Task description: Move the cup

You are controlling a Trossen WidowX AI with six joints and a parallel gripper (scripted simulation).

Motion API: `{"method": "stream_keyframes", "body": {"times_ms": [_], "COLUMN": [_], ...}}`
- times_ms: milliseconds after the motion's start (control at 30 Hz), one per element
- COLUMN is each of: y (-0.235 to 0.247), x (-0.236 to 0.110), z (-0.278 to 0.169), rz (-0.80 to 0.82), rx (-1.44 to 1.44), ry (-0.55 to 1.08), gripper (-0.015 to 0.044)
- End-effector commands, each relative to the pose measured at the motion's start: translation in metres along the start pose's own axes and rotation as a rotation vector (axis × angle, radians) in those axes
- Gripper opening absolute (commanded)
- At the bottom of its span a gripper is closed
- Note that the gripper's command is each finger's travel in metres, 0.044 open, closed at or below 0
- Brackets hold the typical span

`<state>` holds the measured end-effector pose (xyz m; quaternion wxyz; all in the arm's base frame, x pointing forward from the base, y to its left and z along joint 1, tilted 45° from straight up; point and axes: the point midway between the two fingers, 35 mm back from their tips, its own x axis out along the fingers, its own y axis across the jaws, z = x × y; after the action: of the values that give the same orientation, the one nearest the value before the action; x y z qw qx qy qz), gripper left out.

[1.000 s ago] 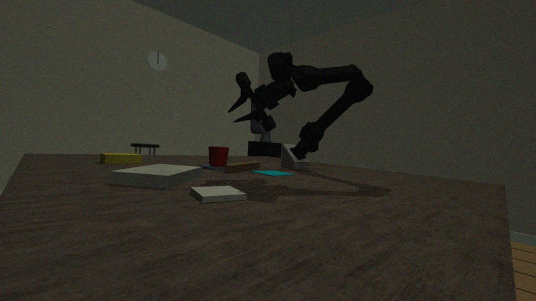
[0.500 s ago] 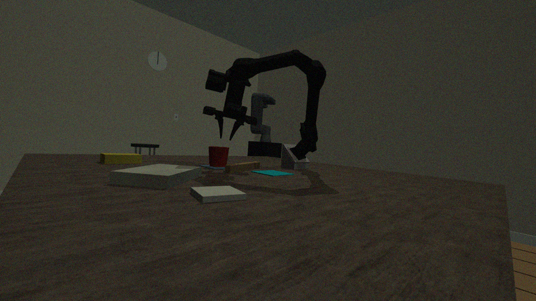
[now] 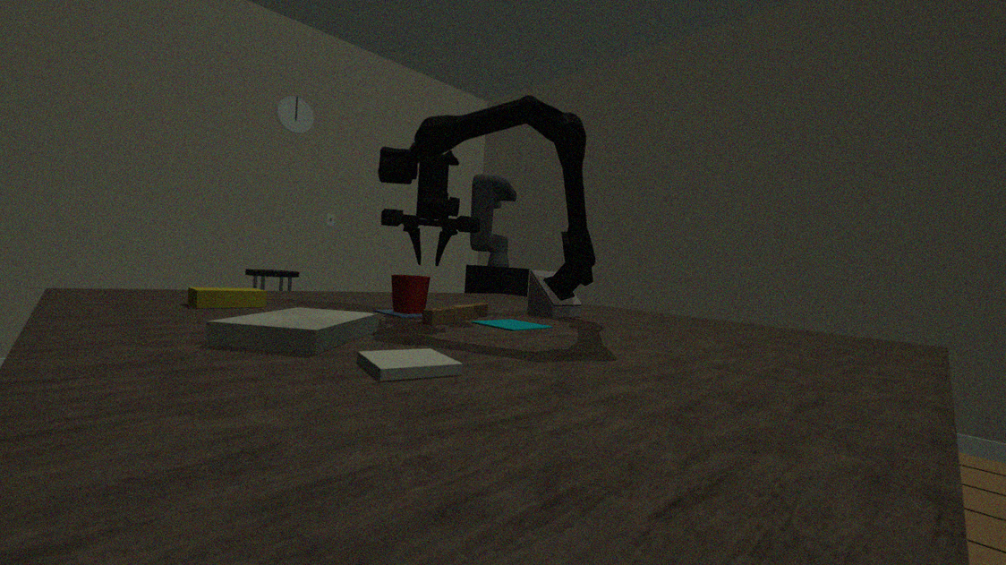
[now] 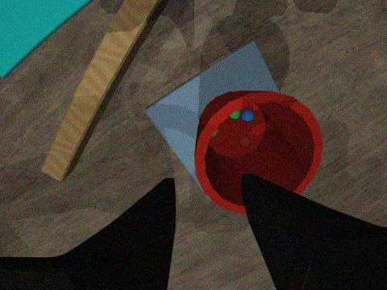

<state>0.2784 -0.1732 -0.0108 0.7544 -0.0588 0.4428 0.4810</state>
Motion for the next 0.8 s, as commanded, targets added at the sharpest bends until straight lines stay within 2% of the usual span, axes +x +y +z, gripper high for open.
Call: {"method": "stream_keyframes", "body": {"times_ms": [0,767], "y": [-0.001,-0.001], "x": [0.006,0.043], "z": [0.001,0.001], "rz": [-0.002,-0.002], "rx": [-0.002,-0.002], "ry": [-0.007,-0.008], "gripper": [0.0148,0.0148]}}
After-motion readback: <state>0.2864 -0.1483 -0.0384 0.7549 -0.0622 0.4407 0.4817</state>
